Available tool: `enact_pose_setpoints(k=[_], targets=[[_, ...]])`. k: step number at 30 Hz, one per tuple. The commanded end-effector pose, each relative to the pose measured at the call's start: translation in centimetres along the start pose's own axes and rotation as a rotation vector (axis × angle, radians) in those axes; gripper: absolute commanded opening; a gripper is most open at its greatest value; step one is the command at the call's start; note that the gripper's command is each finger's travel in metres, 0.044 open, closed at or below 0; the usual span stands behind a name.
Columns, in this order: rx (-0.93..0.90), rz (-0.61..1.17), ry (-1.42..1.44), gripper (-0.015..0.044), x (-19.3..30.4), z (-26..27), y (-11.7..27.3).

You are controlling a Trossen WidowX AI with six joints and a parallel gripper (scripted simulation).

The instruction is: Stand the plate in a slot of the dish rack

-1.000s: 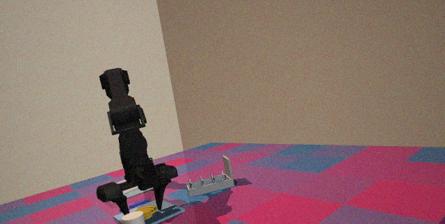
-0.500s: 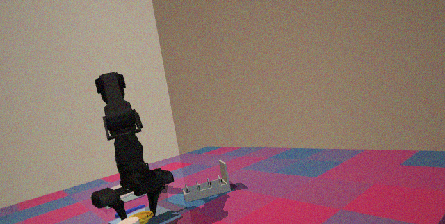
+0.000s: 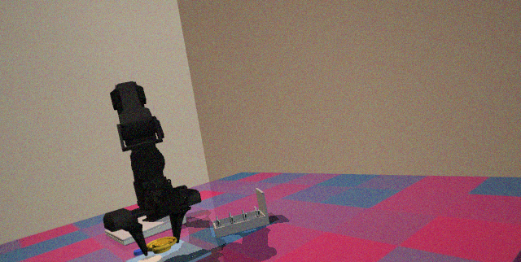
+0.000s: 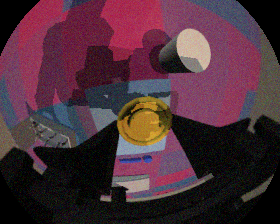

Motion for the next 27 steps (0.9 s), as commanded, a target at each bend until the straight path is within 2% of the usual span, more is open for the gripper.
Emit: enact_pose_setpoints(k=[1,27], targets=[[0.005,-0.007,-0.005,0.0000,-0.4,-0.1,2.0],[0.004,-0.008,-0.005,0.0000,-1.2,0.0,11.5]])
Point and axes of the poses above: the point midway between the two fingers, 35 mm back from their tips, its own y axis back along the fingers, its own z axis across the jaws, x = y × z, the point moved 2 cm from there along y, back along the fingers, and after that the axes turned 12 degrees about -y, right-handed, at the moved point
